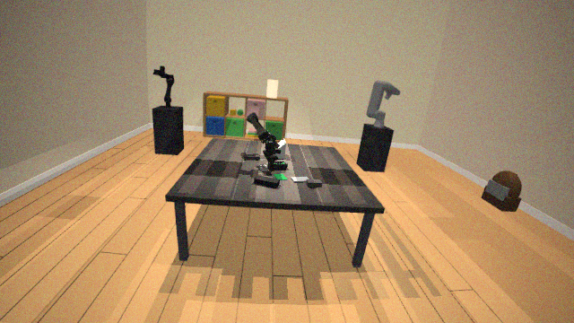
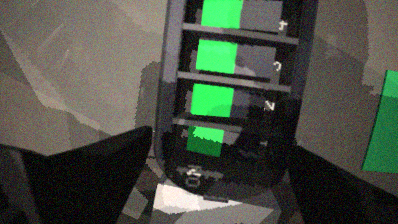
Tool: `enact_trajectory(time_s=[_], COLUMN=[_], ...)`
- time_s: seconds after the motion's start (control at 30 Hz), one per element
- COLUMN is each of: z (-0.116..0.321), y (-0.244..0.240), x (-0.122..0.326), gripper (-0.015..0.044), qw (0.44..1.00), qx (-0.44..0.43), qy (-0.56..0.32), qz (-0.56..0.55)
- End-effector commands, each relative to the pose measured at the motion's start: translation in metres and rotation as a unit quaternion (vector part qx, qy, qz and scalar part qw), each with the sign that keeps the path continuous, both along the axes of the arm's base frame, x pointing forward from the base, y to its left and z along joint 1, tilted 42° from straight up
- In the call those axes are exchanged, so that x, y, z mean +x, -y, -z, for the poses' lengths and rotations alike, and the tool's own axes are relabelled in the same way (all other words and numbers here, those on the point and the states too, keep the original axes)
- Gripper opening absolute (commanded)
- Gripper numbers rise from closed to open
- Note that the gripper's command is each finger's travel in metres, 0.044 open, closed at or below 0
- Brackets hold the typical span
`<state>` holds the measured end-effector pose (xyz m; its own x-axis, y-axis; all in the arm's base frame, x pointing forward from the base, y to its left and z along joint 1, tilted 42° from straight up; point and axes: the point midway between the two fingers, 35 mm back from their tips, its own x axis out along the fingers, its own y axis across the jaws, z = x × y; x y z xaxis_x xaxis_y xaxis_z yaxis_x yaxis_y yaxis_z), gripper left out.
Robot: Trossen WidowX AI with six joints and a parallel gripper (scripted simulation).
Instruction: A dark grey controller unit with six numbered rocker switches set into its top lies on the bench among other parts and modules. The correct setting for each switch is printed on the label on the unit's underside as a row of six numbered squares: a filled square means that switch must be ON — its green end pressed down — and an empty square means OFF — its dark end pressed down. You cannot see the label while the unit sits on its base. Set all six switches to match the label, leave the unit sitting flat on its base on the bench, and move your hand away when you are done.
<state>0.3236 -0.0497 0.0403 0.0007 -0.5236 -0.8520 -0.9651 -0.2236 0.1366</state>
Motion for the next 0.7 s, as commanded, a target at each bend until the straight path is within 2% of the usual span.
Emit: enact_trajectory(time_s=[0.0, 0.67], z=[0.0, -0.0027], y=[0.0008, -0.0043], x=[0.0005, -0.0003], gripper=[0.0326, 0.0336], qw=[1.0, 1.0], qx=[-0.003, -0.003], qy=[0.0, 0.0], qz=[-0.002, -0.002])
